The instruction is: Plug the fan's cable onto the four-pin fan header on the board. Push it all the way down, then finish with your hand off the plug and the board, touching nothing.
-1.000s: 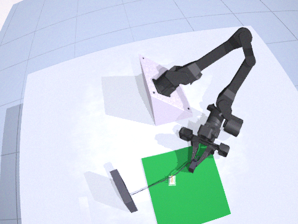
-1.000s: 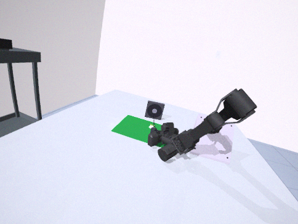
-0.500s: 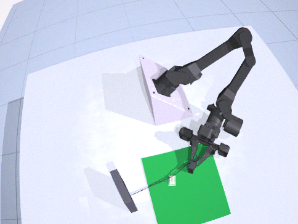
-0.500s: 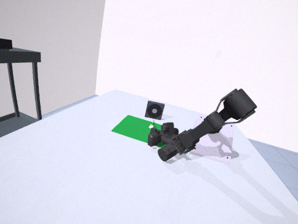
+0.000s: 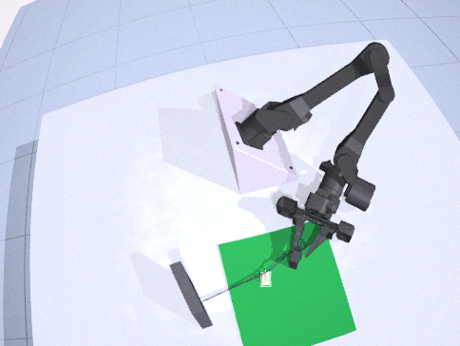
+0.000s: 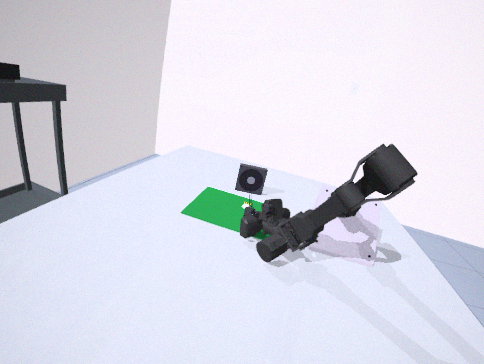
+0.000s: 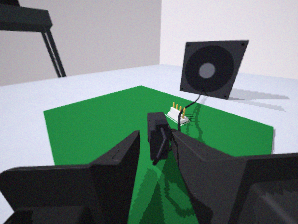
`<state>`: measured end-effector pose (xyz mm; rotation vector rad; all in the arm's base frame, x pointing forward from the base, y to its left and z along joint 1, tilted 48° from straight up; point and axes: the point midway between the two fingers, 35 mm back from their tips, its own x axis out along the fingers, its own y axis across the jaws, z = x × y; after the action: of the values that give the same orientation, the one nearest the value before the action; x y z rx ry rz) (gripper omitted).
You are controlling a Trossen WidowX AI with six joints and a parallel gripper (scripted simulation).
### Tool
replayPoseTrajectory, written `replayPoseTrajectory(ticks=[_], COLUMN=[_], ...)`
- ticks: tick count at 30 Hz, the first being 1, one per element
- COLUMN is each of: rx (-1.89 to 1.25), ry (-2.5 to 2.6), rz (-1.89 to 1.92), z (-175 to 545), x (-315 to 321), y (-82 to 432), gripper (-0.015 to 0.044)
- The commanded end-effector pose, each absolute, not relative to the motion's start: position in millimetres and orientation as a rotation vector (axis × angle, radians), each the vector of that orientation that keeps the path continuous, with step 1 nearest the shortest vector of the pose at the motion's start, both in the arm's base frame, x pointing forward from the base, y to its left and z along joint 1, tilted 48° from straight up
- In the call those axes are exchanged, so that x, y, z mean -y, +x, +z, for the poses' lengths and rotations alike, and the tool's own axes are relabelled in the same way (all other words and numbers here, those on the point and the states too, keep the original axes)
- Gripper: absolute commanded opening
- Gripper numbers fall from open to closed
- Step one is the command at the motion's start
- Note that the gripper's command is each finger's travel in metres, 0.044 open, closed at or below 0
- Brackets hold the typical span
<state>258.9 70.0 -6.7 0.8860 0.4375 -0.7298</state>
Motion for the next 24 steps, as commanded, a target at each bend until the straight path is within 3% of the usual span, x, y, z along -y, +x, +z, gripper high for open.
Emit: replayPoseTrajectory(ticks=[1, 24], rx=[-0.438, -0.449], ry=[0.886, 0.891], rz=[-0.73, -0.736], z=[-7, 26], x=[-70, -81], y=[259, 234], gripper=[0.014, 0.014])
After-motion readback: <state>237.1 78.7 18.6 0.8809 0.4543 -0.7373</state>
